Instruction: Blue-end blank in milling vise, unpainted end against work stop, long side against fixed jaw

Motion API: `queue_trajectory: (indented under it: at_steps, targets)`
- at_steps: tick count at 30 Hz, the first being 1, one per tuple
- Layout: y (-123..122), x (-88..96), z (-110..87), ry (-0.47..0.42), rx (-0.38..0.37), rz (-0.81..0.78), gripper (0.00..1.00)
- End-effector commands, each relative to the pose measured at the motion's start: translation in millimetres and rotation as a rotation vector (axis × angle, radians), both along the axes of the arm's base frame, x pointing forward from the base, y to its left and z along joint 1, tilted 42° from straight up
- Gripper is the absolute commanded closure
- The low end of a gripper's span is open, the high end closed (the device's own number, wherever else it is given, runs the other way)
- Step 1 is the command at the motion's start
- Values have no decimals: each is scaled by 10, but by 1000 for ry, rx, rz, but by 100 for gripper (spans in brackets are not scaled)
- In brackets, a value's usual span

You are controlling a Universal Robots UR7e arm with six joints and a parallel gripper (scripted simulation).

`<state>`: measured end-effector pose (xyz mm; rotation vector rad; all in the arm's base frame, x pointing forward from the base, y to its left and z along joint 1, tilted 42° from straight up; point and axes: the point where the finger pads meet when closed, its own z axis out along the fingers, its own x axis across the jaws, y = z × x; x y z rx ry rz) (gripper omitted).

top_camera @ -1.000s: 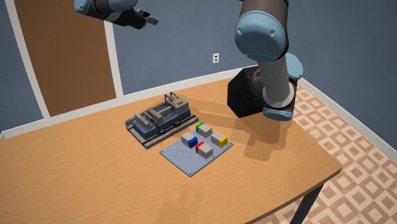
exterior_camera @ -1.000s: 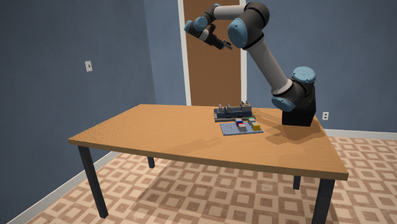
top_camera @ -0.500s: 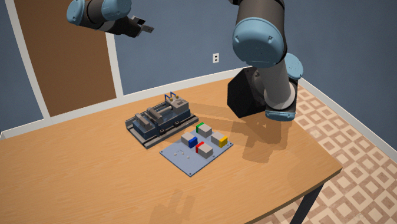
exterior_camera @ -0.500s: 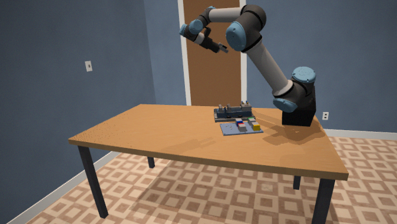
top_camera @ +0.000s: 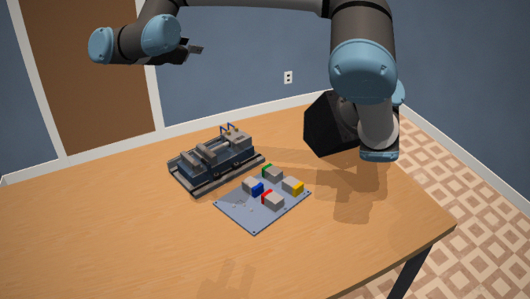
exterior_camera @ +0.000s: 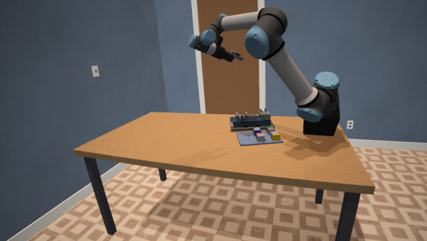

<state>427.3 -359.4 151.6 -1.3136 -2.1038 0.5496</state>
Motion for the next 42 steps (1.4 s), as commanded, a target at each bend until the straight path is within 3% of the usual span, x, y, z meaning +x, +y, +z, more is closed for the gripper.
queue_trajectory:
  at_steps: [1, 5, 17, 22, 34, 39, 42]
  targets:
    - [89, 71, 5, -1, -1, 0, 0]
    - [469, 364, 5, -1, -1, 0, 0]
    - [469, 364, 5, -1, -1, 0, 0]
    - [815, 548, 5, -1, -1, 207, 0]
    - [815, 548, 5, -1, -1, 207, 0]
    - [1343, 830, 6, -1, -1, 207, 0]
    - [1343, 830, 6, -1, -1, 207, 0]
